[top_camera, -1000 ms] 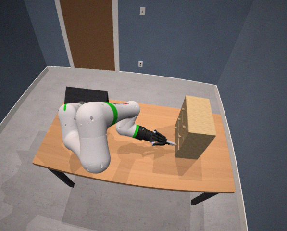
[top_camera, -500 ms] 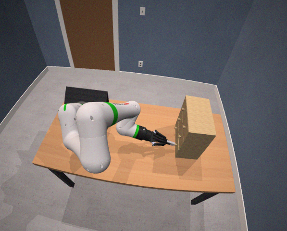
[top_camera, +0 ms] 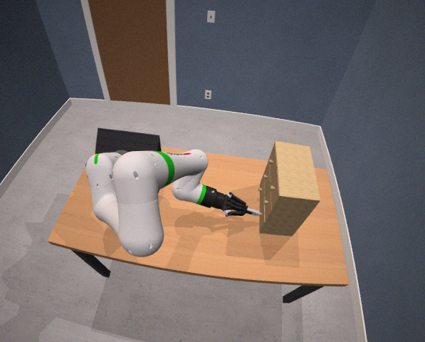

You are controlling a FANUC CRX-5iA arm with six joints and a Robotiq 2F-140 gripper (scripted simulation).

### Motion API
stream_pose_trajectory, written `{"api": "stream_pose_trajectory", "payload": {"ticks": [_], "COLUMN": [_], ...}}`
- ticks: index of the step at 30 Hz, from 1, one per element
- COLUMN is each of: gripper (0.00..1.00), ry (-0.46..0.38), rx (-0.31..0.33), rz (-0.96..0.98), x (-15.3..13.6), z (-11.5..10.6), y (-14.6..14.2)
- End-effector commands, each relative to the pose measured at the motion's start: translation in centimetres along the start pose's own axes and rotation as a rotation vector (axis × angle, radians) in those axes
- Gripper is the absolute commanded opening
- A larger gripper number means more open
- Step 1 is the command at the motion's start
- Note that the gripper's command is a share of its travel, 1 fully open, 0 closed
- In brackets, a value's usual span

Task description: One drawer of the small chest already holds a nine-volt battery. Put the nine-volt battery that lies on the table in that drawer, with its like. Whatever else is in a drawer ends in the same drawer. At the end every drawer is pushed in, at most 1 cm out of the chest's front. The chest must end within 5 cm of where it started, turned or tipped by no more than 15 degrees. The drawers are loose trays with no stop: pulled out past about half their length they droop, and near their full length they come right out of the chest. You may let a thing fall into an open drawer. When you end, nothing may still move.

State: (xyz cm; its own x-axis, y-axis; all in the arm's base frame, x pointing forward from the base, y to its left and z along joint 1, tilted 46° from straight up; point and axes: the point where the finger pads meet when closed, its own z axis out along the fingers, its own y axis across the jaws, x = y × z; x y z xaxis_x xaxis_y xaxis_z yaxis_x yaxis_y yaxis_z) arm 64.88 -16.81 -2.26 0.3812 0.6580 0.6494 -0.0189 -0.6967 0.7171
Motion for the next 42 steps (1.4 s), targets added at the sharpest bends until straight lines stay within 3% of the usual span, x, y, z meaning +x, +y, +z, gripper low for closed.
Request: {"api": "stream_pose_trajectory", "payload": {"ticks": [1, 35, 42], "gripper": [0.00, 0.00, 0.00], "ry": [0.000, 0.000, 0.000], "rx": [0.000, 0.000, 0.000], "rz": [0.000, 0.000, 0.000], "x": [0.0, 0.0, -0.6], "z": [0.0, 0.0, -1.8], "y": [0.0, 0.0, 0.0]}}
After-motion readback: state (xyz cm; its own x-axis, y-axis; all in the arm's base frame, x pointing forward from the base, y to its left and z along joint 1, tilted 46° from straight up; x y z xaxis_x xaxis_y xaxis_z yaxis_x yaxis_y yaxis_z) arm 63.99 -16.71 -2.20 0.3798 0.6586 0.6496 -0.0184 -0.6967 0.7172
